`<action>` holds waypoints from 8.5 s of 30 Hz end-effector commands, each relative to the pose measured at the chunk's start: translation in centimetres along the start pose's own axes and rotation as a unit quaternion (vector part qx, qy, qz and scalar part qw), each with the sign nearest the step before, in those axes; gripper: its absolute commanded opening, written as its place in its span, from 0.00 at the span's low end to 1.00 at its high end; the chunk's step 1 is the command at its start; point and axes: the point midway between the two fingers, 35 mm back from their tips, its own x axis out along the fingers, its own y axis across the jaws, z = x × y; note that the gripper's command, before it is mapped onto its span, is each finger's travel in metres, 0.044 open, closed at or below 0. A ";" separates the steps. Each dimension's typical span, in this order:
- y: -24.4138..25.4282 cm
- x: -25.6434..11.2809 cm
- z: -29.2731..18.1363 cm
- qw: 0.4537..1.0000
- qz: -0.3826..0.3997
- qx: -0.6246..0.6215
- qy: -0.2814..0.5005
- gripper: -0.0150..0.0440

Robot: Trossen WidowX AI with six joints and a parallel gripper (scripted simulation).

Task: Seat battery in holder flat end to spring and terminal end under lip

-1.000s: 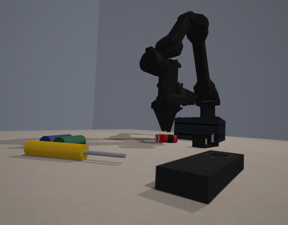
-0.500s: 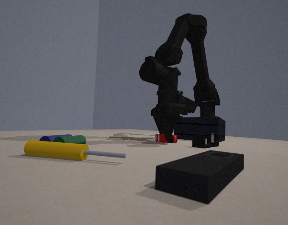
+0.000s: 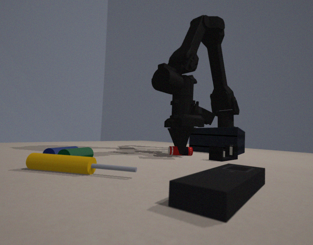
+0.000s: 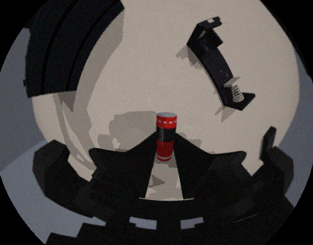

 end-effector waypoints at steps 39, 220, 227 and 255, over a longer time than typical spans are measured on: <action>-3.4 -6.2 3.8 0.857 -0.001 0.516 -0.001 0.39; -8.7 -1.7 7.7 0.345 0.220 0.904 0.120 0.39; -8.7 -1.7 7.7 0.346 0.219 0.904 0.120 0.39; -8.7 -1.6 7.8 0.348 0.204 0.908 0.116 0.39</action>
